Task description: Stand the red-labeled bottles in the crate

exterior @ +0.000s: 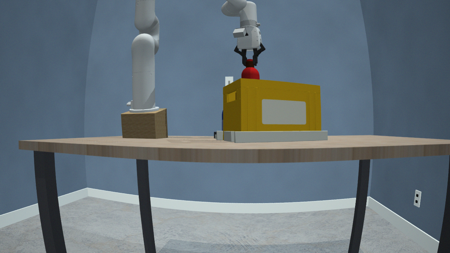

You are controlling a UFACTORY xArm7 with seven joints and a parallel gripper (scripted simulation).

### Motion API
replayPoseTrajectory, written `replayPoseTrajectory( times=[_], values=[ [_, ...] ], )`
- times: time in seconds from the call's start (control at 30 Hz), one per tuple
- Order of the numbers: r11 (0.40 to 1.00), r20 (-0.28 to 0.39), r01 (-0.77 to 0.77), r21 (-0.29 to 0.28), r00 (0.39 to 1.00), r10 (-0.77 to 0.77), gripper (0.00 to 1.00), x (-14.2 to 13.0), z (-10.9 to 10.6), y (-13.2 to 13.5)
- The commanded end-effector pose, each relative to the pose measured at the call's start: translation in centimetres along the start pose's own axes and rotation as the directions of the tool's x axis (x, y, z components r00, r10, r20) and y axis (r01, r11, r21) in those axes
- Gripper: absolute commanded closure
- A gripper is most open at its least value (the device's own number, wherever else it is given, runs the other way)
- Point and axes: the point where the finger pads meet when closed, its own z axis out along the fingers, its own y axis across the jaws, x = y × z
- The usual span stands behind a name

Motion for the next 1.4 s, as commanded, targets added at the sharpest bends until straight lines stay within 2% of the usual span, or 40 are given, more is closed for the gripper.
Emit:
replayPoseTrajectory(
  times=[0.0, 0.83, 1.37],
  values=[
    [1.000, 0.003, 0.000, 0.004, 1.000, 0.000, 1.00, -0.1, -0.2, -0.1],
    [1.000, 0.003, 0.000, 0.004, 1.000, 0.000, 1.00, -0.1, -2.3, -0.1],
    [1.000, 0.003, 0.000, 0.004, 1.000, 0.000, 1.00, -0.1, -2.4, -0.1]
  ],
)
